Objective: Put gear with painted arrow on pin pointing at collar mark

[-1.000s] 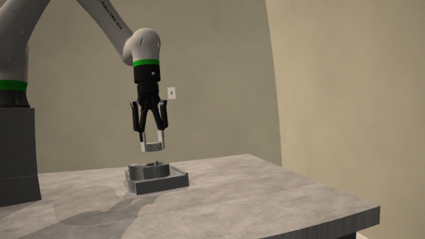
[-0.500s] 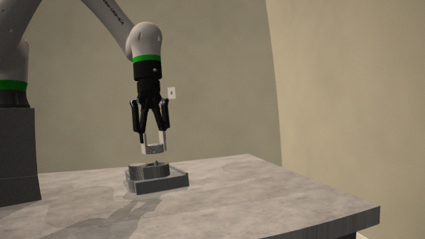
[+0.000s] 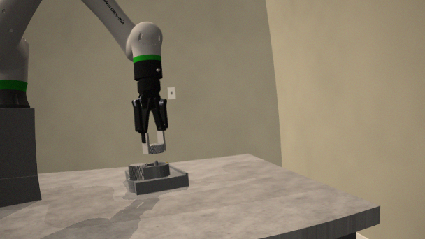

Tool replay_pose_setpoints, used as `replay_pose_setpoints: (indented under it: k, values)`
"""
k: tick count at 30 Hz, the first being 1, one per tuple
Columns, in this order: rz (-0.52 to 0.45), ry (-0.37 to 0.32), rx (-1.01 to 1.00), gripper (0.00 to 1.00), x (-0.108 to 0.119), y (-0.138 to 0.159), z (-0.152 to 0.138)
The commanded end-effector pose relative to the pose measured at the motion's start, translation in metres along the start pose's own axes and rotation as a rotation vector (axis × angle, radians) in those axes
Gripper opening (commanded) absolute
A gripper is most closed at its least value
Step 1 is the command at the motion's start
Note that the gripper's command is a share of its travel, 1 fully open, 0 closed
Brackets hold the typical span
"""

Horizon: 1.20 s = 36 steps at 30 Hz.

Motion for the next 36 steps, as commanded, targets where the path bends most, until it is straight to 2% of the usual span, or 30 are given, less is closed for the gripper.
replay_pose_setpoints:
  k: [1, 26, 36]
  values:
    - [0.0, 0.0, 0.133, 0.0, 0.0001, -0.0001, -0.0001]
    - [0.0, 0.0, 0.923, 0.0, 0.0001, -0.0001, -0.0001]
    - [0.0, 0.0, 1.089, 0.0, 0.0001, -0.0001, -0.0001]
Point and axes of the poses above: the point where the finger pads meet when closed, its own x axis back along the fingers, its own z axis across the jaws, y = z × x, the point moved 4 cm from there along x, back along the fingers, and after that the axes turned 14 degrees about -x, right-handed, at the moved point
